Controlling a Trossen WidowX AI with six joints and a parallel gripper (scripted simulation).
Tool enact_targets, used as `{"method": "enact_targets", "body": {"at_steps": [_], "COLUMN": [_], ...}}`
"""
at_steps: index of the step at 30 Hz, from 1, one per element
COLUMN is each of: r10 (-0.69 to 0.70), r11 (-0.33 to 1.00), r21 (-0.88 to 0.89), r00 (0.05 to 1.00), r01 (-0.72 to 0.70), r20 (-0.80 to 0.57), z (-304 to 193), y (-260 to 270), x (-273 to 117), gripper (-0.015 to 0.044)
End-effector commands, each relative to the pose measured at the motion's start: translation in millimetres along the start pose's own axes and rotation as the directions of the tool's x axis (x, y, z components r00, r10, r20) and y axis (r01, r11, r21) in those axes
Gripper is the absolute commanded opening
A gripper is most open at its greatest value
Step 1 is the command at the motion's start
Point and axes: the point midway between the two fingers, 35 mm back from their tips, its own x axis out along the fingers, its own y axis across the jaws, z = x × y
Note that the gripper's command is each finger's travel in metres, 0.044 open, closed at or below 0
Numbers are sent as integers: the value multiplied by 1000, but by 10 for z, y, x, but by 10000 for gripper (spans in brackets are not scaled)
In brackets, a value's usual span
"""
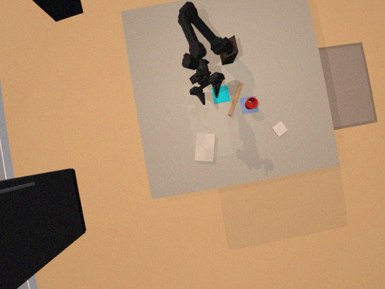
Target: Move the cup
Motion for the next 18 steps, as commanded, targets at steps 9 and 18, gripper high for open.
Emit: {"method": "enact_targets", "body": {"at_steps": [9, 18], "r10": [-82, -280], "r11": [920, 698], "r21": [294, 131], "r00": [862, 437], "r01": [258, 704], "r20": [-500, -855], "z": [-1246, -2601], "y": [75, 142], "x": [476, 376], "gripper": [164, 148]}}
